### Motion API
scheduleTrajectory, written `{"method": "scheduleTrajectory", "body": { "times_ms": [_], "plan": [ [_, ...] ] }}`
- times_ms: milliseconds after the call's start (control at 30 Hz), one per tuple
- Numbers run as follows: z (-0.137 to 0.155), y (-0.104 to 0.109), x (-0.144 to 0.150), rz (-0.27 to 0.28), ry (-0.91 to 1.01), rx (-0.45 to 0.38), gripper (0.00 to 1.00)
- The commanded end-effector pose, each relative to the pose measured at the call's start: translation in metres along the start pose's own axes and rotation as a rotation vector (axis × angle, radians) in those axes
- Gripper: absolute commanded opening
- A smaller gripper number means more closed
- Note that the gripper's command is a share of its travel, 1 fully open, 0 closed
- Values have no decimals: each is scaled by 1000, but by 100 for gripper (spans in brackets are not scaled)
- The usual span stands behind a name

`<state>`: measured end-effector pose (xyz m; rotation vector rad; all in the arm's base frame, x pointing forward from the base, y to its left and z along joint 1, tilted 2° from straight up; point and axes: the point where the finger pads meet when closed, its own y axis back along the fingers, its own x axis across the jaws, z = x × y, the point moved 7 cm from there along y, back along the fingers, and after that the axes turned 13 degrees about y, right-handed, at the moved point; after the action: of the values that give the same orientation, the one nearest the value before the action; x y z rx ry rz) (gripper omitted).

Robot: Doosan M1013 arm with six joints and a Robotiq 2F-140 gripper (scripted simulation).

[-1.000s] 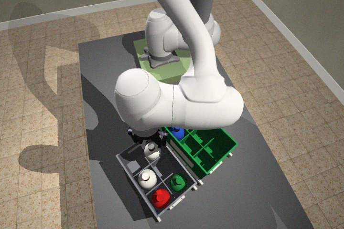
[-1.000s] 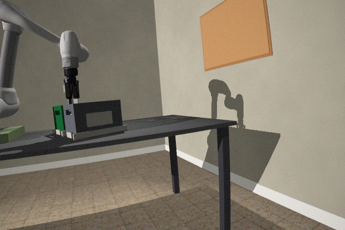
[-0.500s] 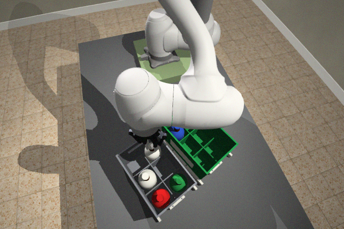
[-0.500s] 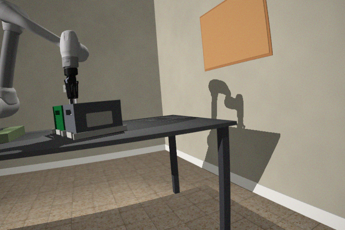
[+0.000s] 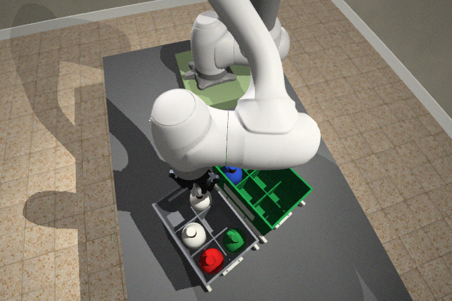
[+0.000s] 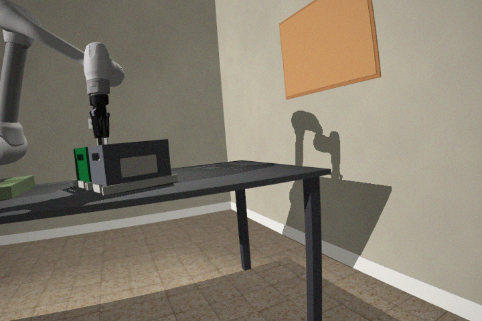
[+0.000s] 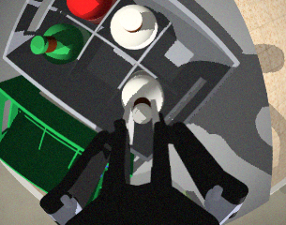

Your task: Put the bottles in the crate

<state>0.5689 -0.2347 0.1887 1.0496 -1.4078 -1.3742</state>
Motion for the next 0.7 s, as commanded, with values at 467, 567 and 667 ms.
{"method": "scheduleTrajectory", "body": {
  "times_ms": [467,567,667],
  "plan": [
    [0,0,0,0,0,0,0],
    [0,5,0,0,0,0,0],
    [0,10,0,0,0,0,0]
  ]
}}
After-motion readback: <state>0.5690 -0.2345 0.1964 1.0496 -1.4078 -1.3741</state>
